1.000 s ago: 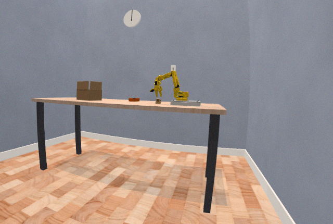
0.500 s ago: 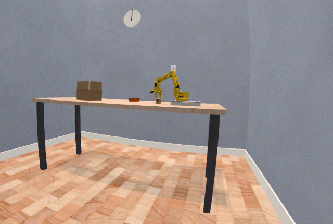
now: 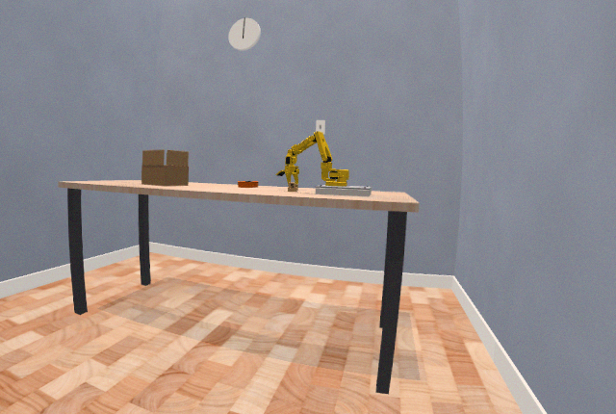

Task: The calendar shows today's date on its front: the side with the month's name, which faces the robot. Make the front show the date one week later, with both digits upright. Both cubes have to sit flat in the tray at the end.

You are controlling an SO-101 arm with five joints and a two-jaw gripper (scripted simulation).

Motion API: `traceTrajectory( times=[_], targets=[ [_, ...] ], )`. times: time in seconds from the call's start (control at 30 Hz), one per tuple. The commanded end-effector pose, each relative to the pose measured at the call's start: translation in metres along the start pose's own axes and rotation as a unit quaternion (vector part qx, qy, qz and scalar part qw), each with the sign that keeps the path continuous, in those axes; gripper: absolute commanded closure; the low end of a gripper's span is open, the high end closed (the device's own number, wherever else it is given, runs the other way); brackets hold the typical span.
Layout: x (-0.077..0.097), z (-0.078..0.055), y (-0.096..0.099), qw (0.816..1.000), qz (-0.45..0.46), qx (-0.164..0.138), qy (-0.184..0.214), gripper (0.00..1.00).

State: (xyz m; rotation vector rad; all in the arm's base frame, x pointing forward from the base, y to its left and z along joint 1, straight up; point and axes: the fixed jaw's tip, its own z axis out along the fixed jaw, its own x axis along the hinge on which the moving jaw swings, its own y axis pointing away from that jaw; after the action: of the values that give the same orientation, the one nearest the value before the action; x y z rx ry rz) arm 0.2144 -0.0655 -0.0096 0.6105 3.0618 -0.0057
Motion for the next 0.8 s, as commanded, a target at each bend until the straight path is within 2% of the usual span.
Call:
traceTrajectory(
  times=[0.0,0.77],
  targets=[
    [0.0036,0.0071,-0.0017,1.000,0.008,0.000,0.010,0.65],
    [0.0037,0.0082,-0.0037,1.000,0.008,0.000,0.010,0.68]
  ],
)
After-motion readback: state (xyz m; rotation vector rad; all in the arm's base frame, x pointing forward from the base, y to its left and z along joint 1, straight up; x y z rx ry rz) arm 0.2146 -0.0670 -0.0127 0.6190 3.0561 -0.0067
